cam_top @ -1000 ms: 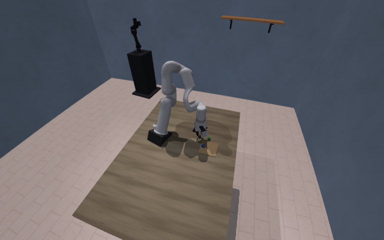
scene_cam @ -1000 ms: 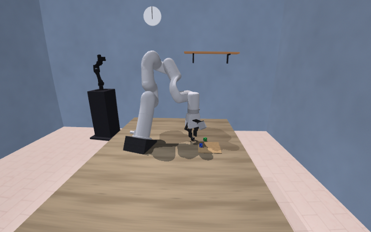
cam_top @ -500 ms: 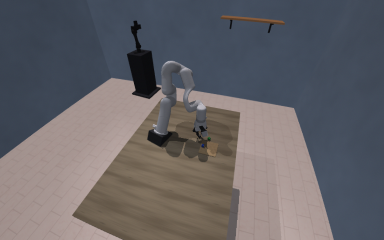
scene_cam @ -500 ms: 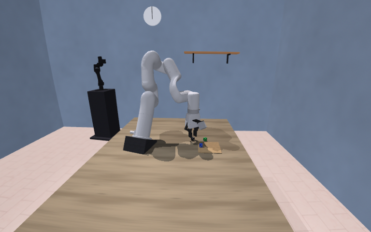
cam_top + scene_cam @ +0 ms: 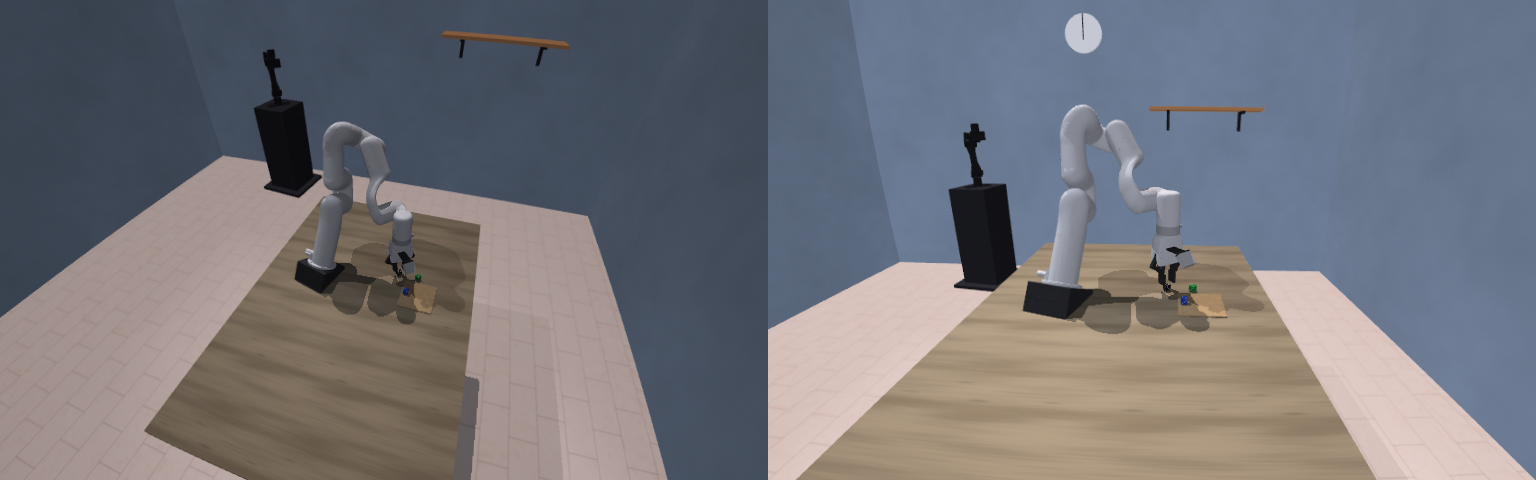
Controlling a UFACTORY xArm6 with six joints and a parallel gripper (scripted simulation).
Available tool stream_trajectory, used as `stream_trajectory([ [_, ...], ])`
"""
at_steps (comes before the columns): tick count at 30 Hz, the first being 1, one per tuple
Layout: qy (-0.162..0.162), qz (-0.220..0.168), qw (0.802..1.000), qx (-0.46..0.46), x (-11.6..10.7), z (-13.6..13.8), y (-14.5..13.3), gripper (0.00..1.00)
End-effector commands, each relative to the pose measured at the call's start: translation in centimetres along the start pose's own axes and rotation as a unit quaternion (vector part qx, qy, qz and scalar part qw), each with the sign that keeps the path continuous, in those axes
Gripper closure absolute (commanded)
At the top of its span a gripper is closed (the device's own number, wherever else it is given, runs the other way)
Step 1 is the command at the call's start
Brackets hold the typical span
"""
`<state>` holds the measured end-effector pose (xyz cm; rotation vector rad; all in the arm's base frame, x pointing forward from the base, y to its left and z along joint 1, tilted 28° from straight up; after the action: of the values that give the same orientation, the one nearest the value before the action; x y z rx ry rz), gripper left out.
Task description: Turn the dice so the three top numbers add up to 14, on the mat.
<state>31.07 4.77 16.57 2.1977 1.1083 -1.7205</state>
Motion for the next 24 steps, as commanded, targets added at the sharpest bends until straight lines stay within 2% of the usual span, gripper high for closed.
stream_trajectory([
  [1,0.001,0.001,1.0,0.0,0.1,-0.1,0.0,0.64],
  [24,0.001,0.001,1.0,0.0,2.3,-0.1,0.0,0.64],
])
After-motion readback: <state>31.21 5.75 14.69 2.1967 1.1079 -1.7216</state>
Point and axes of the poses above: the point where the finger pads meet when closed, its own x axis out along the fingers, its own z axis across the jaws, y = z × x, the point moved 10 cm from there along -x, back along the fingers, and after that the axes turned 5 degrees about x, right-handed, at the moved point
